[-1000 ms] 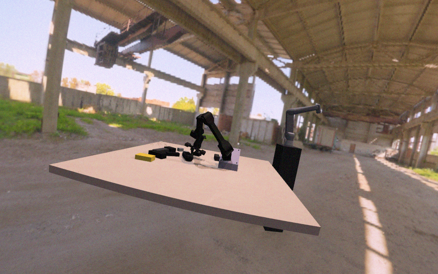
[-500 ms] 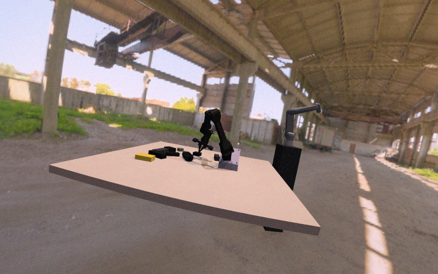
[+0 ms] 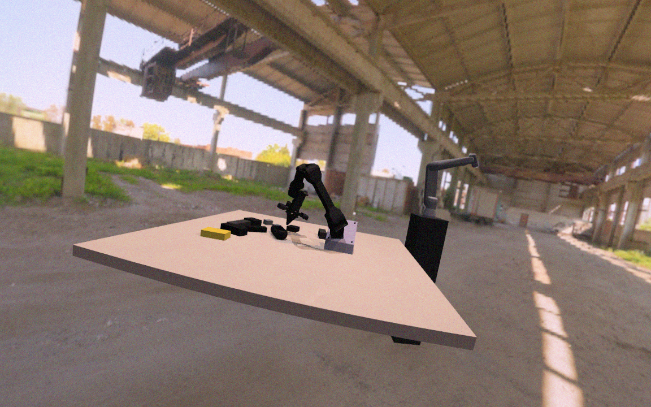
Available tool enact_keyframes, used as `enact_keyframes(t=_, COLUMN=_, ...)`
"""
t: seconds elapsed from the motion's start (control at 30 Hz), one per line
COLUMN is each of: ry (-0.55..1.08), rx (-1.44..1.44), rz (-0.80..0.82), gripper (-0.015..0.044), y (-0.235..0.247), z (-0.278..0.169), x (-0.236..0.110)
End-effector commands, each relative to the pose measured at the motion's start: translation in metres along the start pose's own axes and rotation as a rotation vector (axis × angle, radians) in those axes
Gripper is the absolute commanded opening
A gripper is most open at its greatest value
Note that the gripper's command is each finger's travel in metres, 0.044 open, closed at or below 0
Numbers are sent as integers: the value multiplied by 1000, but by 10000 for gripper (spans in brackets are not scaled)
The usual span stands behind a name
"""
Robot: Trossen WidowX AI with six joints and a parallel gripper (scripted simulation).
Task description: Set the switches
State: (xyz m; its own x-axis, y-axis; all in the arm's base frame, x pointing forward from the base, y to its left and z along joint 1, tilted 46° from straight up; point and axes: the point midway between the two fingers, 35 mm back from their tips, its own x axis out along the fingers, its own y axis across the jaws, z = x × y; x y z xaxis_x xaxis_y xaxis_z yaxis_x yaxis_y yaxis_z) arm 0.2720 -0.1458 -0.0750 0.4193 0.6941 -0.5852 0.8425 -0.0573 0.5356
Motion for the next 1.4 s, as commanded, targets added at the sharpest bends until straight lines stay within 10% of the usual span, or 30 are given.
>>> enact_keyframes(t=0.0, ry=17, rx=-33, rz=5, gripper=0, y=3, z=2, x=3)
enact_keyframes(t=0.33, ry=16, rx=-33, rz=-27, gripper=0, y=10, z=-5, x=1)
enact_keyframes(t=0.6, ry=22, rx=-44, rz=-286, gripper=0, y=74, z=-98, x=-3)
enact_keyframes(t=1.37, ry=21, rx=-45, rz=-292, gripper=0, y=69, z=-101, x=19)
